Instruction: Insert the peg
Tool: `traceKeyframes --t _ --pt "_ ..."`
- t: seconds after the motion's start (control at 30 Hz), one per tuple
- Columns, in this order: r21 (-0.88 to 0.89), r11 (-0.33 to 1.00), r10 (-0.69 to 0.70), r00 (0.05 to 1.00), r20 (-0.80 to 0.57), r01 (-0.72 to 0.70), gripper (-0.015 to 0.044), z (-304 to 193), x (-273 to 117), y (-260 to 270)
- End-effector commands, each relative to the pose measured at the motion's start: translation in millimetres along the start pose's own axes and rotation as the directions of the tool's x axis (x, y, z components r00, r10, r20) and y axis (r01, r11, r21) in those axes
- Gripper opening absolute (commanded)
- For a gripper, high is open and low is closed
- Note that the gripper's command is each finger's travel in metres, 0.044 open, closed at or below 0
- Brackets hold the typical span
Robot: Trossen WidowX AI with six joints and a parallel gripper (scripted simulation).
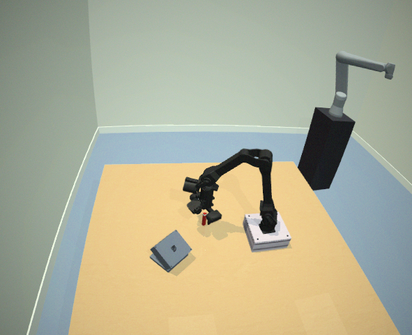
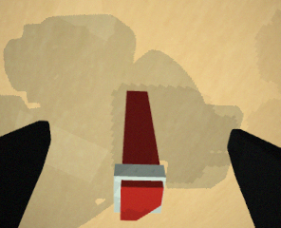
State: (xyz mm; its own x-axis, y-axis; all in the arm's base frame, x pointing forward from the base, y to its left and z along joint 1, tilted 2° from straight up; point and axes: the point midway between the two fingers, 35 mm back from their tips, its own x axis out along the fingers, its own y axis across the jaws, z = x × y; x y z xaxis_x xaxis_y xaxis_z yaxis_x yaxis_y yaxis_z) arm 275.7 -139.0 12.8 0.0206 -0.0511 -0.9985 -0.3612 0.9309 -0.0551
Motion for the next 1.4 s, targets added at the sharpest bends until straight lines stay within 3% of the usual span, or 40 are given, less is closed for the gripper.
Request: traceKeyframes --t 0.0,0.37,0.77,1.37 --pt "0.000 1.000 0.000 1.000 0.000 0.000 0.0309 0.1 -0.5 -0.1" --pt "0.000 1.000 0.000 1.000 0.000 0.000 0.0020 0.1 -0.5 -0.1" --pt "0.000 1.000 0.000 1.000 0.001 0.000 0.0000 0.6 -5.0 -0.7" --pt "-0.005 1.000 0.007 1.000 0.002 -0.007 0.0000 0.7 -79.8 -4.0"
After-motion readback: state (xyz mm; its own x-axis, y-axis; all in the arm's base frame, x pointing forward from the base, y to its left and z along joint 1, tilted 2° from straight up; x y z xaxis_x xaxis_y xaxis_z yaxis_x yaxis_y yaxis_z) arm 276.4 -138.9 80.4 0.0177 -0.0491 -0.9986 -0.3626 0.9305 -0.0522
